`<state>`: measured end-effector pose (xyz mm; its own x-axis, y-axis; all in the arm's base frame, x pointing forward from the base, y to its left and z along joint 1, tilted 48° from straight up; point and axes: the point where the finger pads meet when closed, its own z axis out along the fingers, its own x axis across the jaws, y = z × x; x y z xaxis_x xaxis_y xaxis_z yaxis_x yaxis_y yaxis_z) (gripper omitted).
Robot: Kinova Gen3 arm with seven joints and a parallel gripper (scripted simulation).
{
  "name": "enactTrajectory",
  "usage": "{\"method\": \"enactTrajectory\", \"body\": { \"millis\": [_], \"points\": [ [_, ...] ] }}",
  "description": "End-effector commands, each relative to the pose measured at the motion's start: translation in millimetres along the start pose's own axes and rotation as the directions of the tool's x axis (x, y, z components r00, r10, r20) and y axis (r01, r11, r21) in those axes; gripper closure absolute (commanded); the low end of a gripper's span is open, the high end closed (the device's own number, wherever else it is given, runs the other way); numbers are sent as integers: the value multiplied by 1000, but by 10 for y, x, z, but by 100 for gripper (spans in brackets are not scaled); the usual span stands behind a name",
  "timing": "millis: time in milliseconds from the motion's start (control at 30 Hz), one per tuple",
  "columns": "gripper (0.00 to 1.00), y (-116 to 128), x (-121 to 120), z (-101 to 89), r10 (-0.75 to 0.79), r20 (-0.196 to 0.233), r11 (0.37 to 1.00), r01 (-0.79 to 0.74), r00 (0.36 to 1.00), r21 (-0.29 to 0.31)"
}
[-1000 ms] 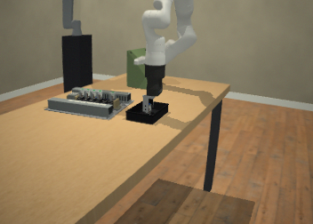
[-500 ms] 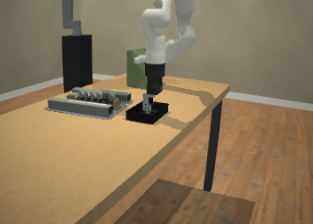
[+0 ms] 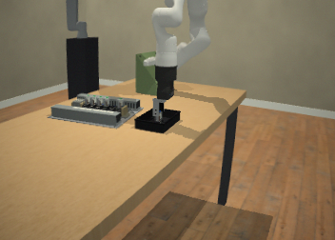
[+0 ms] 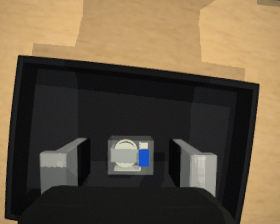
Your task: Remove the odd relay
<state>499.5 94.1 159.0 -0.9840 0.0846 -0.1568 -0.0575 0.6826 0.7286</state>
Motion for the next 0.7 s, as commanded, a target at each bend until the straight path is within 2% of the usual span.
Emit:
{"method": "enactTrajectory", "body": {
  "millis": [0,667],
  "points": [
    [2,-3,-5,-14,0,2,1000,0,1000,1],
    [2,-3,-5,-96,0,2,1000,0,1000,1]
  ]
}}
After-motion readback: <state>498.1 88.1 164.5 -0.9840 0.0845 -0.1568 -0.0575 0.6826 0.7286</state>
